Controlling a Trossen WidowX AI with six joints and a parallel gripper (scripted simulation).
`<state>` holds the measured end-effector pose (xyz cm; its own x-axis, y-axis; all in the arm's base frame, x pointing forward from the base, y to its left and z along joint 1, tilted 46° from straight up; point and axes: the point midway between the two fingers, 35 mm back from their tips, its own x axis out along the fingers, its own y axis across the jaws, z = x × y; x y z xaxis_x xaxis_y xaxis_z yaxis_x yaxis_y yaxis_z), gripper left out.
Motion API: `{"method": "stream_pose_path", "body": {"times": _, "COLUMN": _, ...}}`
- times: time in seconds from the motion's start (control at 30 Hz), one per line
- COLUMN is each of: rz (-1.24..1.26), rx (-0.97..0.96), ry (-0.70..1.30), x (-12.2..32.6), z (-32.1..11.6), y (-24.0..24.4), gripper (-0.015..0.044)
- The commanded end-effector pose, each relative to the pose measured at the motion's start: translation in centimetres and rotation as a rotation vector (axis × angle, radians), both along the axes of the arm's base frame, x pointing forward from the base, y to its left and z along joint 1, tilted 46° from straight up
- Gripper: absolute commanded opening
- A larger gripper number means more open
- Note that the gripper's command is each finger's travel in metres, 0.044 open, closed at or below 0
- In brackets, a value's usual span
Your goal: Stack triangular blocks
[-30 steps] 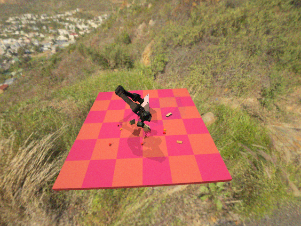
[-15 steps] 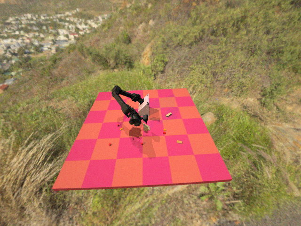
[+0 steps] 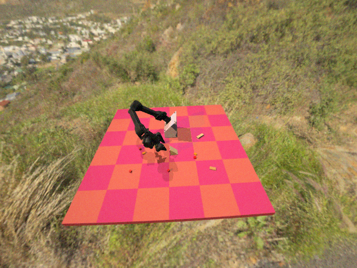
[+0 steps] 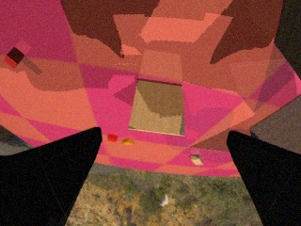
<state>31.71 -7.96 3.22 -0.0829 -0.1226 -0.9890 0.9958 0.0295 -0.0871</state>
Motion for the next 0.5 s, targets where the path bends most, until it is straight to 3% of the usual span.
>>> {"method": "stream_pose_path", "body": {"times": 0.0, "rz": -0.112, "rx": 0.02, "ry": -0.038, "x": 0.2, "z": 0.7, "y": 0.1, "gripper": 0.044}}
{"method": "stream_pose_path", "body": {"times": 0.47, "rz": -0.112, "rx": 0.019, "ry": -0.038, "x": 0.4, "z": -0.7, "y": -0.1, "gripper": 0.044}}
